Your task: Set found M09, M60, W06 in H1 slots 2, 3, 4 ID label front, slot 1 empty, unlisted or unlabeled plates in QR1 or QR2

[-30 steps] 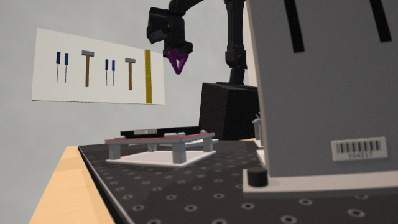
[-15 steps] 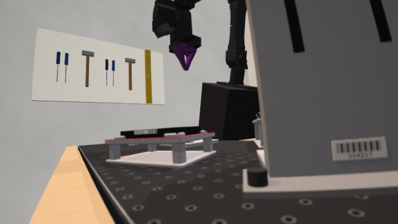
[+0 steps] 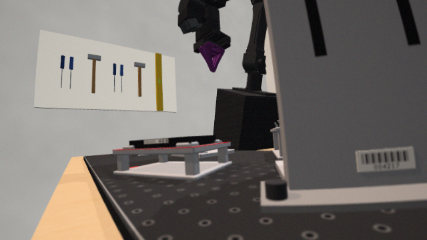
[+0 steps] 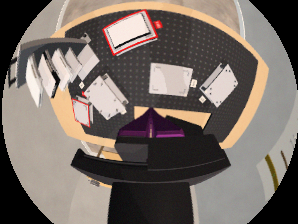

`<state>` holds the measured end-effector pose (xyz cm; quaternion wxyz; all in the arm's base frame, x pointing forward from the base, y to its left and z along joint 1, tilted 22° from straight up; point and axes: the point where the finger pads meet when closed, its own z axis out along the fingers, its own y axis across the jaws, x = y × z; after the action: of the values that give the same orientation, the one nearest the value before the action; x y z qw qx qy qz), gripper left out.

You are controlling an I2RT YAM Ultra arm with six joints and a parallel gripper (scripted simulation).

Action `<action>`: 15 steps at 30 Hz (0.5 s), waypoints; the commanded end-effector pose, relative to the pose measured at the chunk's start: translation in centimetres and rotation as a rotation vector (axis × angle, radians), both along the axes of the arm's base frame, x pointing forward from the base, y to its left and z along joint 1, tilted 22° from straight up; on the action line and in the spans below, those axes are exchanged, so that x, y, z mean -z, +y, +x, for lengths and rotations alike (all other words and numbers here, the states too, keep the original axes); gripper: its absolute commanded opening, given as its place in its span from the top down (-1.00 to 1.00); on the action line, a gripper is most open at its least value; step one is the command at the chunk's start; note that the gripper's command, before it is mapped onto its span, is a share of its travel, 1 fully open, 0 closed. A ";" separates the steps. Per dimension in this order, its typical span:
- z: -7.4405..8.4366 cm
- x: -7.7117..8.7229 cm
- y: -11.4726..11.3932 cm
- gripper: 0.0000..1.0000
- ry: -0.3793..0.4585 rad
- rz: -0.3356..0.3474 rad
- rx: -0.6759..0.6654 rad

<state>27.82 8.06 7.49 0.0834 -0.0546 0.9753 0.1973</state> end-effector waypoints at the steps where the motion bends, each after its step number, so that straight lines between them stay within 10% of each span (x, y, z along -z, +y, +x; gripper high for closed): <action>1: 0.9 -0.7 0.6 1.00 -0.073 0.016 0.002; 15: -0.1 -2.2 4.5 1.00 -0.272 0.072 -0.065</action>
<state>26.35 12.29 8.69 0.1755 -0.1107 0.9528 0.2217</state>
